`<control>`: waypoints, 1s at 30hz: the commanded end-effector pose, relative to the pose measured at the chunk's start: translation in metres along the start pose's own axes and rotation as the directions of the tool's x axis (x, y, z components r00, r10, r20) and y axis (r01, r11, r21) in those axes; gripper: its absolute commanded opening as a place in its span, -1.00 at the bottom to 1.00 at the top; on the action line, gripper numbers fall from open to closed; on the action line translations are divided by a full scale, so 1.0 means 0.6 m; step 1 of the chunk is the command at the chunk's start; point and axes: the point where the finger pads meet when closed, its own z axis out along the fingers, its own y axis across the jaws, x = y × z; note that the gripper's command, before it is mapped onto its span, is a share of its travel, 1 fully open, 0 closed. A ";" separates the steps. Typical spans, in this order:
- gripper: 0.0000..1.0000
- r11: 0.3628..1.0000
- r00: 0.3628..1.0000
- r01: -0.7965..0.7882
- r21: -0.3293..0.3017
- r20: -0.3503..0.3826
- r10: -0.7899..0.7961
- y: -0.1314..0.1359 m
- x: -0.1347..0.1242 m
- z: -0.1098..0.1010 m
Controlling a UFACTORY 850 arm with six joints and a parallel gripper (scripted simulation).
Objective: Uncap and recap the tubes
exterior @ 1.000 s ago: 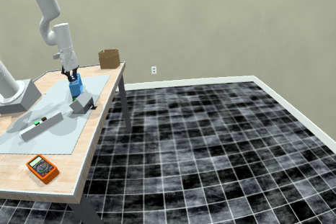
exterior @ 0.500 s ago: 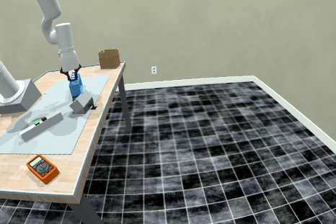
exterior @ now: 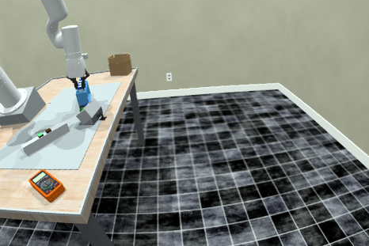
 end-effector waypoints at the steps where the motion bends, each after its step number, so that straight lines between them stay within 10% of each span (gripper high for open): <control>1: -1.00 0.973 0.974 -0.226 -0.057 0.007 0.227 0.000 0.000 0.000; 15: -1.00 0.894 0.896 -0.444 -0.060 -0.006 0.445 0.000 0.000 0.000; 16: -0.08 0.894 0.896 -0.444 -0.060 -0.006 0.445 0.000 0.000 0.000; 30: -0.08 0.955 0.957 -0.290 -0.060 0.004 0.290 0.000 0.000 0.000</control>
